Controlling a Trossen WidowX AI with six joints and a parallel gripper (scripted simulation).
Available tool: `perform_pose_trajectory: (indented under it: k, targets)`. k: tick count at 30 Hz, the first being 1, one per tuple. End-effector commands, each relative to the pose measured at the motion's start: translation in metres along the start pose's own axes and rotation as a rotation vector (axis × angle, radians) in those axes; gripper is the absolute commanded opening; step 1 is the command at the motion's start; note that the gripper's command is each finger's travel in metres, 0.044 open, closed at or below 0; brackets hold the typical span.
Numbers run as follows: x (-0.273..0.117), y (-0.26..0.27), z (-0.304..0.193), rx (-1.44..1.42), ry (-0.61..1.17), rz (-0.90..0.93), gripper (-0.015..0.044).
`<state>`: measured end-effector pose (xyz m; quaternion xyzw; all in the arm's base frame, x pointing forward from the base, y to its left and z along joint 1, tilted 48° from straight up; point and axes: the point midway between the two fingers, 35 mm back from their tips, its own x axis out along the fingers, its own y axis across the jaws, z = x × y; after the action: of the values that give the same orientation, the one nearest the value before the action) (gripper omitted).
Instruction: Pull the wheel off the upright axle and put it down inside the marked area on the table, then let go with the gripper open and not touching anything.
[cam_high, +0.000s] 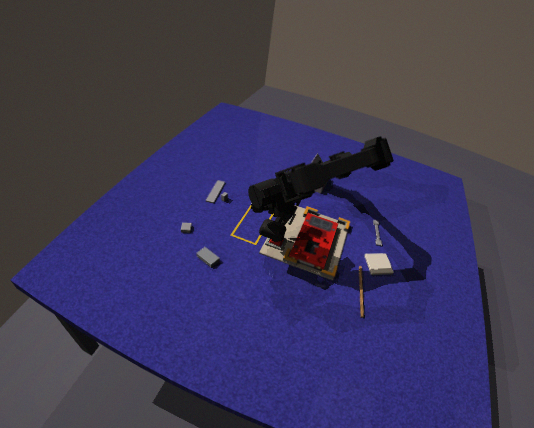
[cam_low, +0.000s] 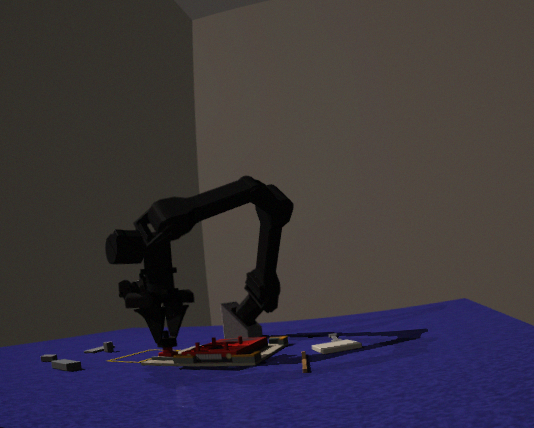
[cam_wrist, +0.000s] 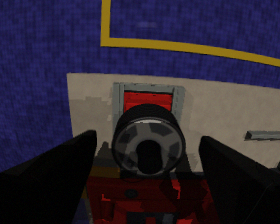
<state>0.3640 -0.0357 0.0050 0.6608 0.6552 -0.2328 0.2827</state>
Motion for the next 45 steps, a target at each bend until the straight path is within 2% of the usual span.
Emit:
perform_pose_trajectory:
  k: [1, 2, 6, 14, 19, 20, 45]
  targets:
    - [0.004, 0.0, -0.001, 0.002, 0.003, 0.005, 0.03]
    - [0.004, 0.0, -0.001, 0.002, 0.003, 0.005, 0.03]
    - [0.001, 0.0, 0.0, 0.0, -0.001, 0.003, 0.0195]
    - [0.001, 0.0, 0.0, 0.0, -0.001, 0.003, 0.0142]
    - [0.0, 0.0, 0.0, 0.0, -0.001, 0.003, 0.001]
    - [0.0, 0.0, 0.0, 0.0, -0.001, 0.003, 0.0]
    - [-0.009, 0.001, 0.001, 0.0, -0.001, 0.004, 0.0]
